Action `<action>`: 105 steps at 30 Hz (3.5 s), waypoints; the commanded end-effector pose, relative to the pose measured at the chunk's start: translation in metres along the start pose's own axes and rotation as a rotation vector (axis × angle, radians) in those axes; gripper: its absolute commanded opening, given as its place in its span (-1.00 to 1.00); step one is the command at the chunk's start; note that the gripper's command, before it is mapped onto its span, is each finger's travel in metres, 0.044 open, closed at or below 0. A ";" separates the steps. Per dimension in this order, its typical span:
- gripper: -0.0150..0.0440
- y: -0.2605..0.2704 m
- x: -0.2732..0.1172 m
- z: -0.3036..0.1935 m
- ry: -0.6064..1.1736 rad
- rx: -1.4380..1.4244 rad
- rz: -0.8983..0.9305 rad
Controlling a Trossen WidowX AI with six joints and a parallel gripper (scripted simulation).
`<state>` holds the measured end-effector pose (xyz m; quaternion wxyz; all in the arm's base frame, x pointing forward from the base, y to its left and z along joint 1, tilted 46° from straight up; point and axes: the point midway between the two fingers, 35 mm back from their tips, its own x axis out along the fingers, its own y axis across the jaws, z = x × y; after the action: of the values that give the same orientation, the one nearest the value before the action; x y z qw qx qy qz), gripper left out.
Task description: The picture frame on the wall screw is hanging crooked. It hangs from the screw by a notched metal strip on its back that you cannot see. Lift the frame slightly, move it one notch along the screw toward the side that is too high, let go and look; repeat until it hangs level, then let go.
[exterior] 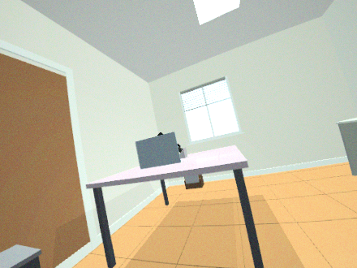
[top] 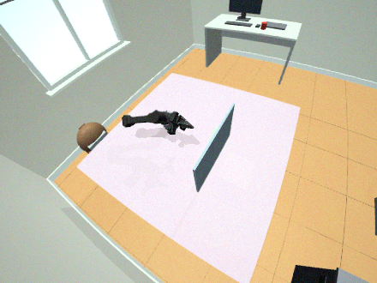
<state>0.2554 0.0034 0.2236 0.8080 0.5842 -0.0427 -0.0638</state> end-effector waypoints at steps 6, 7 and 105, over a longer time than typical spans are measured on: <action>0.39 -0.001 0.000 0.001 -0.007 0.004 -0.002; 0.39 -0.001 0.000 0.001 -0.007 0.004 -0.002; 0.39 -0.052 -0.007 0.032 -0.008 0.002 0.001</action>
<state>0.2427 -0.0423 0.1887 0.8072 0.5850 -0.0479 -0.0618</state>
